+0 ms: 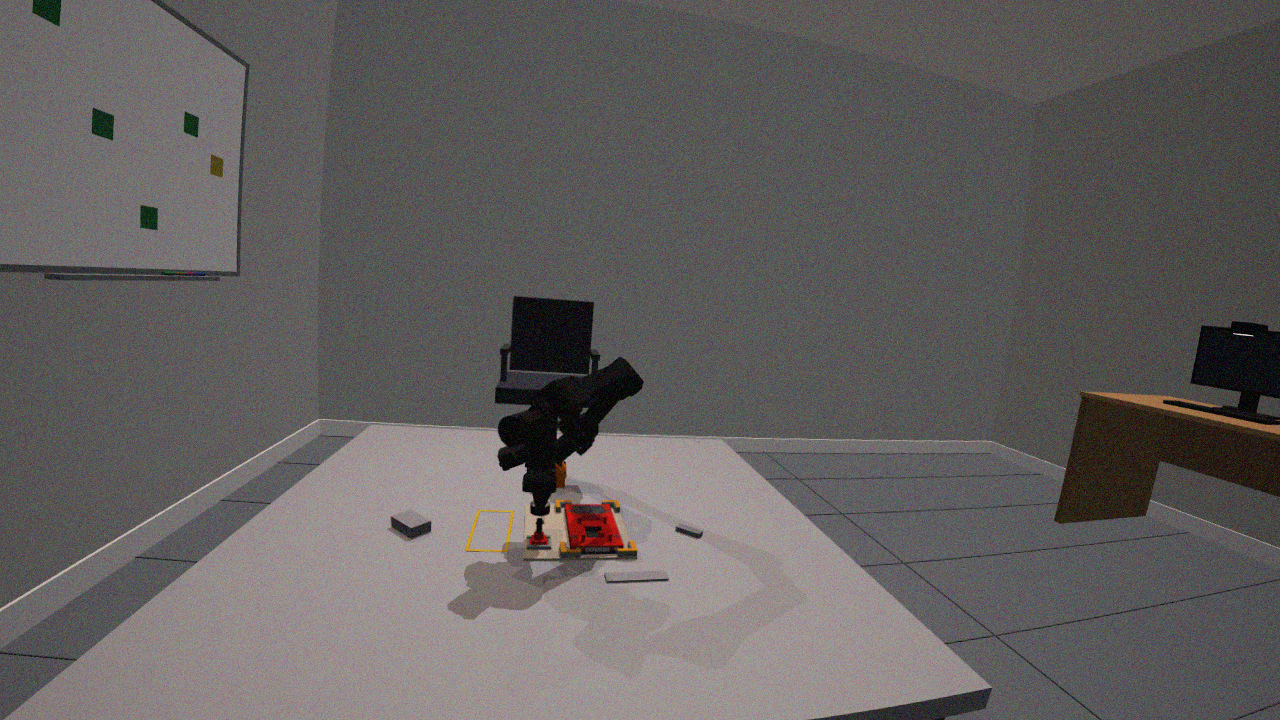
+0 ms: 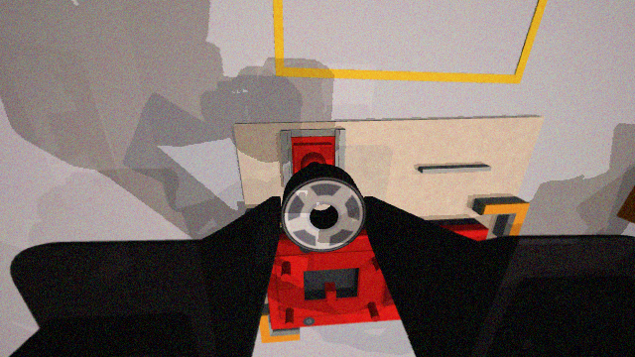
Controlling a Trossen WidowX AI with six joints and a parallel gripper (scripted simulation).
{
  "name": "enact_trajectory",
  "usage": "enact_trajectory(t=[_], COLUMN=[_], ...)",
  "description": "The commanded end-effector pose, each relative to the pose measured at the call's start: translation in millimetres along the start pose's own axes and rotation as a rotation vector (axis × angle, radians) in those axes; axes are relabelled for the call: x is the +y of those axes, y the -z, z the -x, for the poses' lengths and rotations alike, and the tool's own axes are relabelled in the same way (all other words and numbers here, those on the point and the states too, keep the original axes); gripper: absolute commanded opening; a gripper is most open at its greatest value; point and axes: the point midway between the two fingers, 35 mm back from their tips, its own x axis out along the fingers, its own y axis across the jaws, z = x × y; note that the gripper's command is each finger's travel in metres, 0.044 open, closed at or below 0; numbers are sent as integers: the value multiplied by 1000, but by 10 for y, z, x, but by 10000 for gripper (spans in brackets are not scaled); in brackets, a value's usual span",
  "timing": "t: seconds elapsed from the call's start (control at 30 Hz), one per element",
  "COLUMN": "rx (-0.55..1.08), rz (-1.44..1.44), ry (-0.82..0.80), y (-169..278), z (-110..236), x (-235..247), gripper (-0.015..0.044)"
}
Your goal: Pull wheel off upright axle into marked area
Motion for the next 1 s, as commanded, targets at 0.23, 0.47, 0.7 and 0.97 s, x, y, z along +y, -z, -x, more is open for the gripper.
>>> enact_trajectory(t=[0.23,0.47,0.7,0.97], rx=[-4,-13,-15,-12], rz=[0,0,2,6], ry=[-5,-4,-2,0], y=[-83,-440,-767,-1039], z=[180,221,247,256], x=[-35,-221,-440,-666], gripper=[0,0,0,0])
